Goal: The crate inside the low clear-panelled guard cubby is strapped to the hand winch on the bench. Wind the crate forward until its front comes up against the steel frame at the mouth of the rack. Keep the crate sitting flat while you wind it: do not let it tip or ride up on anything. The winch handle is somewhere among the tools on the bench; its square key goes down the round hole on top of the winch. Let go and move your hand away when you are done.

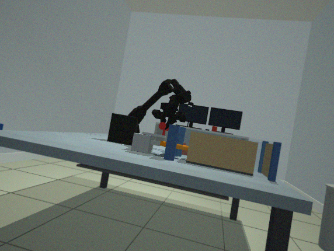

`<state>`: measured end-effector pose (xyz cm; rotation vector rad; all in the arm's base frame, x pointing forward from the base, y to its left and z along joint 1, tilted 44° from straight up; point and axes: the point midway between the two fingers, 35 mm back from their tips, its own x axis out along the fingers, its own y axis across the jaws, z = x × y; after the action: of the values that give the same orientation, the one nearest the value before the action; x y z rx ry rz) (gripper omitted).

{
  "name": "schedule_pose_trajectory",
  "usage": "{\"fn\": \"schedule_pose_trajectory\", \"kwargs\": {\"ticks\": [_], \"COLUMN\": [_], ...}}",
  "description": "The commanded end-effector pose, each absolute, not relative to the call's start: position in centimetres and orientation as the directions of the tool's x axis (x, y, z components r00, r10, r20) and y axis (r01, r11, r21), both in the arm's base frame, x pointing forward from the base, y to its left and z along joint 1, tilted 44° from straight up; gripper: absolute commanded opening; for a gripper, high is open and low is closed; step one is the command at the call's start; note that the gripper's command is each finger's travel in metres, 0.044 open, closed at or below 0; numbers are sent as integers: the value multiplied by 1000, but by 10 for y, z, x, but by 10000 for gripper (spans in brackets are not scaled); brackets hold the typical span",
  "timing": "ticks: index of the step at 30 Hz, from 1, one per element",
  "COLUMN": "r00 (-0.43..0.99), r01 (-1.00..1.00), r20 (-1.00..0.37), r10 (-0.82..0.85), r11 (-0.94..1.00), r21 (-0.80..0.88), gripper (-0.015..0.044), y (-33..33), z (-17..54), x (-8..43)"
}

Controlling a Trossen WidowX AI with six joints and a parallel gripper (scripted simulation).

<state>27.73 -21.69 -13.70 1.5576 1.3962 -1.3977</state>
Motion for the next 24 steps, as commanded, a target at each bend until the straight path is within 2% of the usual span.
{"fn": "schedule_pose_trajectory", "kwargs": {"ticks": [1, 24], "r00": [-121, -122], "r01": [948, 948], "r20": [-939, -938], "r10": [321, 323], "r11": [-243, -243], "r21": [-206, -207], "gripper": [0, 0], "y": [-203, -180], "z": [-130, -110], "x": [277, 266]}}
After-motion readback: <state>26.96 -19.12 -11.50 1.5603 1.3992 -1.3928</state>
